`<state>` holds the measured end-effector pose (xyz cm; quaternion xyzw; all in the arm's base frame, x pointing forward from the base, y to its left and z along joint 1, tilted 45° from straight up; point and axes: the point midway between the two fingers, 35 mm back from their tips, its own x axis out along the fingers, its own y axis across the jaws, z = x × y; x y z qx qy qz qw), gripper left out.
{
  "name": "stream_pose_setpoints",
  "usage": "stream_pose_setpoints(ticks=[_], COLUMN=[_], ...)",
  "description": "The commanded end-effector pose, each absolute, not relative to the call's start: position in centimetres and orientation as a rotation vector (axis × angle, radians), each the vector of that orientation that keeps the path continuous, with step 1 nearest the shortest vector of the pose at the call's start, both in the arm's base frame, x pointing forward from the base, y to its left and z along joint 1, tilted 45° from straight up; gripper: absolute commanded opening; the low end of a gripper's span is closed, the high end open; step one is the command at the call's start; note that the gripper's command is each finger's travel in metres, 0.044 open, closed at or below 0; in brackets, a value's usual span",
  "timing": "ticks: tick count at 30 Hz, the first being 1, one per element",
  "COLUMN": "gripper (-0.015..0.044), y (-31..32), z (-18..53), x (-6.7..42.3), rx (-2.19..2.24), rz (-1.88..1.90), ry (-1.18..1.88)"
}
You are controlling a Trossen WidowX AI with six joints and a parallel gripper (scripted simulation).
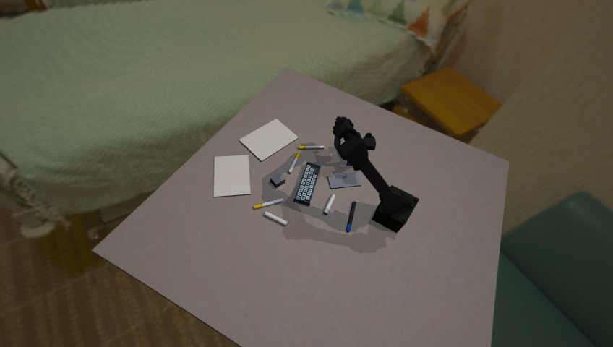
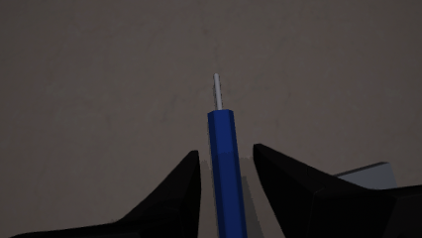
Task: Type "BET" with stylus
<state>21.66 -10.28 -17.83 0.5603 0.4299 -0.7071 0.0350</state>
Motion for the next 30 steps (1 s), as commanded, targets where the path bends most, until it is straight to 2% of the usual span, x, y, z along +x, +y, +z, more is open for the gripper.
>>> stream_pose_setpoints(ticks=[1, 30], gripper=[0.0150, 0.0150], y=[-9.9, -8.7], z=[-18.2, -19.4], x=[21.5, 21.6], rx=[1.724, 1.724], rz=[-2.180, -2.179], ry=[1.325, 1.326])
